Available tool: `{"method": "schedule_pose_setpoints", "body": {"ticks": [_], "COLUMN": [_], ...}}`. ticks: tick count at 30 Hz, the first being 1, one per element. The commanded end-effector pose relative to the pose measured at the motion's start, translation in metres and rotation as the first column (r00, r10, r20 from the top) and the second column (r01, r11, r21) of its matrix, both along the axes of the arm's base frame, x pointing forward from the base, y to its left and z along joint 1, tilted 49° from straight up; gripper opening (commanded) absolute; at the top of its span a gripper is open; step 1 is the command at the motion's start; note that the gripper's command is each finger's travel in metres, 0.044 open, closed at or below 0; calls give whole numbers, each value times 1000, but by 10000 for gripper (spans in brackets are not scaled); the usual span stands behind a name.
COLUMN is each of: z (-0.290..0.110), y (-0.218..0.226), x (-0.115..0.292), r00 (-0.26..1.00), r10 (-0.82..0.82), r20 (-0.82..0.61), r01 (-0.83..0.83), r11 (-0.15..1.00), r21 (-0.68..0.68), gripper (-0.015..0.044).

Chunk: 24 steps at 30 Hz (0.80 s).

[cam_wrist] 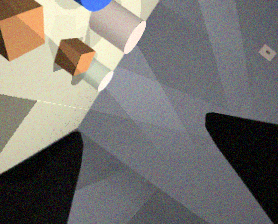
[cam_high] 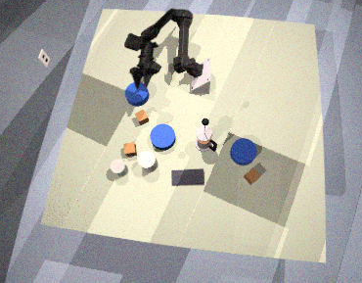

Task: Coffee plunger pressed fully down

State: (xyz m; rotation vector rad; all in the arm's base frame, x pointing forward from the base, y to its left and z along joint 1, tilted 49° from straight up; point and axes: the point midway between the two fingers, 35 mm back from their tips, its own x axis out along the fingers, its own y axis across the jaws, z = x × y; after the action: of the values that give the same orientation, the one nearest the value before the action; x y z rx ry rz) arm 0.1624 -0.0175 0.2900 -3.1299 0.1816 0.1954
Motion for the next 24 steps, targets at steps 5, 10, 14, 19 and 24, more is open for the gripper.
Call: {"method": "schedule_pose_setpoints", "body": {"ticks": [5,10,14,19,24], "z": [-4,-4,-13,-26,-38], "y": [4,26,49,87,126], "x": [14,45,69,96,112], "r00": [999,992,975,939,904], "r10": [-5,14,-8,-79,-157], "r20": [-45,-127,-224,-334,-397], "r01": [12,46,155,329,424], "r11": [988,888,743,480,220], "r21": [153,458,651,813,878], "gripper": [440,440,440,440,440]}}
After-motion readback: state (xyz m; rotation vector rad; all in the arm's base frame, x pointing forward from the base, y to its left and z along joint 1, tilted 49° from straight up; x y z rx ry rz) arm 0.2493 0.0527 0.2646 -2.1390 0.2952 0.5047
